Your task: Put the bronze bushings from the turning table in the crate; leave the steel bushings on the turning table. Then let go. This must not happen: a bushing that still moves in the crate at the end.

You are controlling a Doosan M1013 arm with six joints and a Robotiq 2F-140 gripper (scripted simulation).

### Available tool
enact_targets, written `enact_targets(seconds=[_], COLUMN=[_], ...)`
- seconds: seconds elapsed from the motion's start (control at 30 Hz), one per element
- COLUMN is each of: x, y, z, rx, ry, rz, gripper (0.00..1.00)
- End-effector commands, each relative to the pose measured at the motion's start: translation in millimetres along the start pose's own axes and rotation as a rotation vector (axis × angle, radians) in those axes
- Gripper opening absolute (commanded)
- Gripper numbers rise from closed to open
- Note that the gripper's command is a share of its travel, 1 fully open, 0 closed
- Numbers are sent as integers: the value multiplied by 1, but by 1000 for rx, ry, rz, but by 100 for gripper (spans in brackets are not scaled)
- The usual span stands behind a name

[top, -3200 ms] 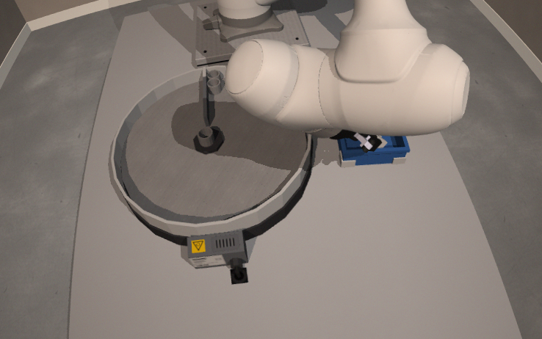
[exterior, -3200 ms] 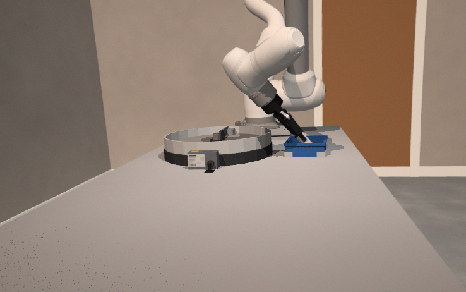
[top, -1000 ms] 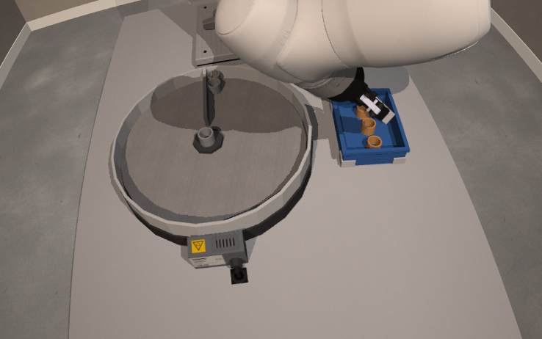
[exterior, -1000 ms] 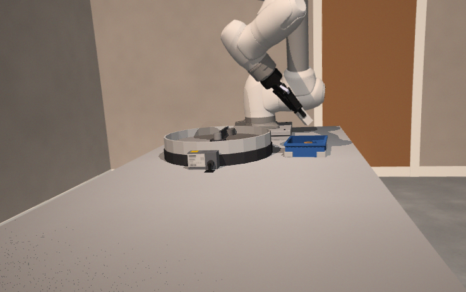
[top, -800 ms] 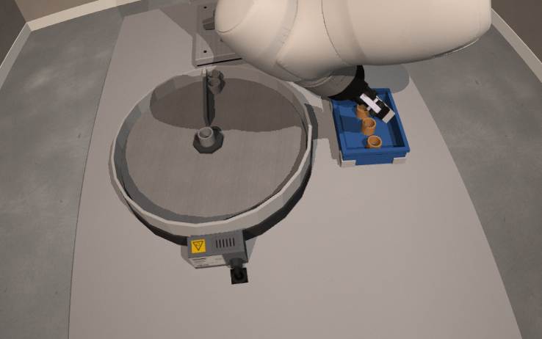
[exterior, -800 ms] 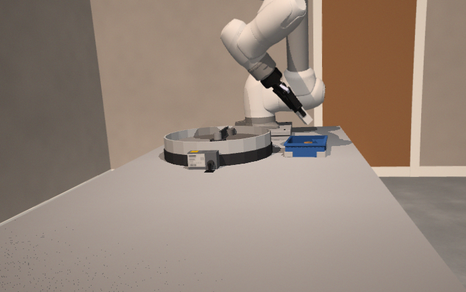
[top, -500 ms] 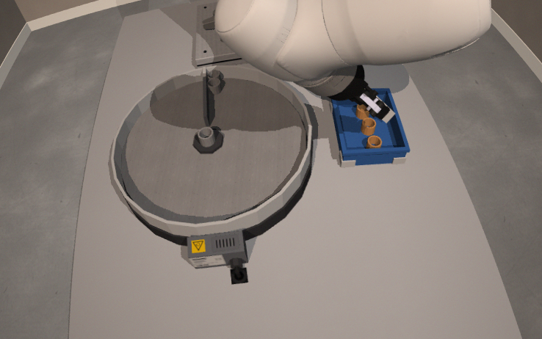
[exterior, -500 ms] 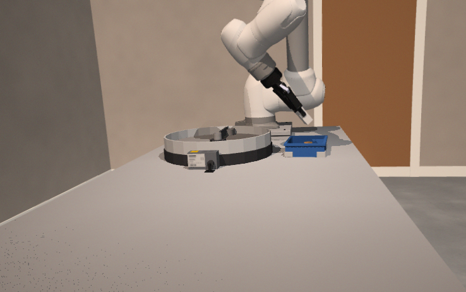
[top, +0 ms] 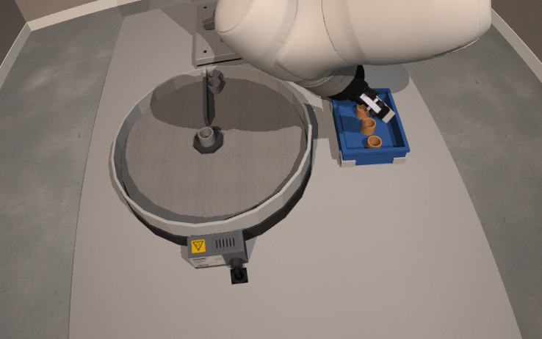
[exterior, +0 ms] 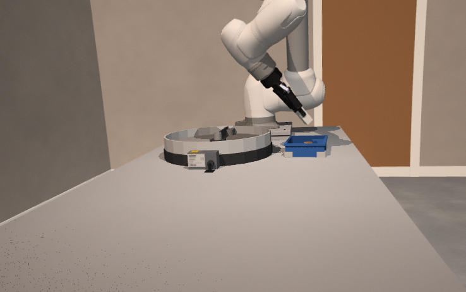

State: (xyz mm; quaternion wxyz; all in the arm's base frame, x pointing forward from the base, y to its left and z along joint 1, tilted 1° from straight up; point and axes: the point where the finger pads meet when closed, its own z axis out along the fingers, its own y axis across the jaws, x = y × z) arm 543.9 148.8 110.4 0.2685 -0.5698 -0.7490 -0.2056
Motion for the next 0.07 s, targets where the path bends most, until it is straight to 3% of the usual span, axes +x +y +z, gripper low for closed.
enact_targets(seconds=[0.0, 0.03], x=[0, 0], y=[0, 0], z=[0, 0], rx=[0, 0], ry=[0, 0], rz=[0, 0], gripper=[7, 7])
